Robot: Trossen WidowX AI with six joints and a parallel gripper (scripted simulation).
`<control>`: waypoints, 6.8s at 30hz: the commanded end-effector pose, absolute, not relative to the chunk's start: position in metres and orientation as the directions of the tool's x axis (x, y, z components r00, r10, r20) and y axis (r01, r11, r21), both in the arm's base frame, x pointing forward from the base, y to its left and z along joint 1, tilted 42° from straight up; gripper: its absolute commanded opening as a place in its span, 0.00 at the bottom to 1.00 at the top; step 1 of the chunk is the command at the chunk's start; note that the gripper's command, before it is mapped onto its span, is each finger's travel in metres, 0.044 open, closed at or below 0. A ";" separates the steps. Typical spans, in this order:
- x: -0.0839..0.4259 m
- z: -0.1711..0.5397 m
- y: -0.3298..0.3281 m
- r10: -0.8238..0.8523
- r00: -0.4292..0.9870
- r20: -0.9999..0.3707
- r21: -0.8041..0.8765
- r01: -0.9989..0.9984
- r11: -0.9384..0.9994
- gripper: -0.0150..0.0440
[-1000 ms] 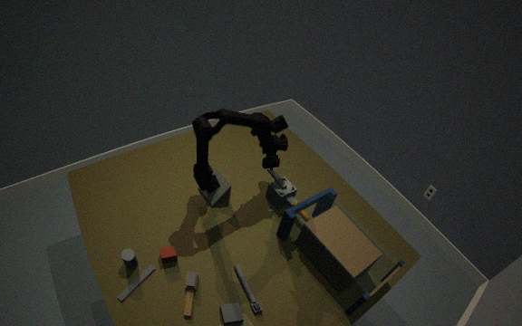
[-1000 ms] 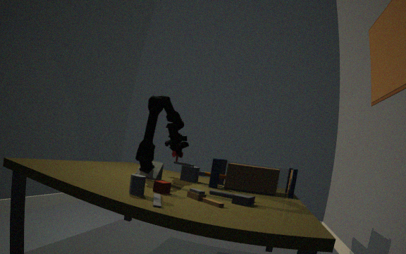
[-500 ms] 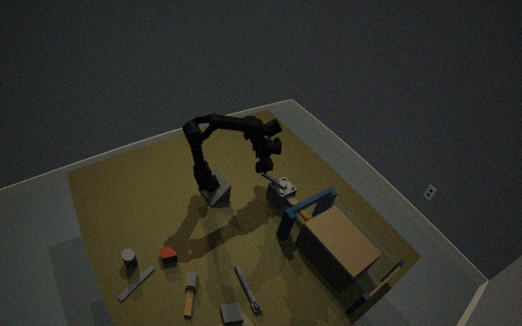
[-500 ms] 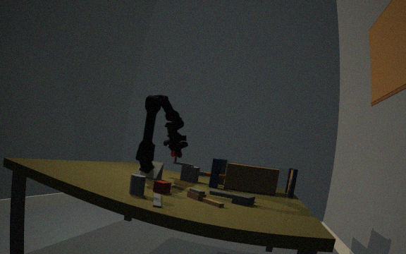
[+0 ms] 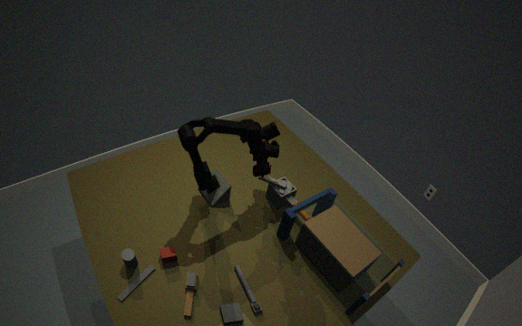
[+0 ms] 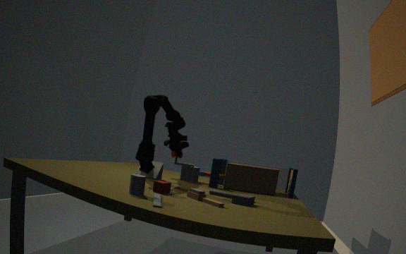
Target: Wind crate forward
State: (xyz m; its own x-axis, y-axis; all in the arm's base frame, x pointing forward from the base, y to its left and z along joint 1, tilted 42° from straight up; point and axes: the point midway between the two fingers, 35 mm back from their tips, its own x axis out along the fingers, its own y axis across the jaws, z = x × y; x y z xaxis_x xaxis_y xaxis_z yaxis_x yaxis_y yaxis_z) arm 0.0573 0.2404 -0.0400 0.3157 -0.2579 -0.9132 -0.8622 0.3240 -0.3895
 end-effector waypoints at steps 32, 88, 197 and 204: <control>0.115 -0.015 0.218 -0.283 0.343 -0.896 -0.424 -0.850 0.312 0.25; 0.202 -0.021 0.244 -0.282 0.349 -0.894 -0.429 -0.847 0.313 0.25; 0.190 -0.120 0.364 -0.271 0.349 -0.897 -0.425 -0.847 0.318 0.25; 0.180 -0.125 0.368 -0.270 0.348 -0.898 -0.425 -0.848 0.318 0.25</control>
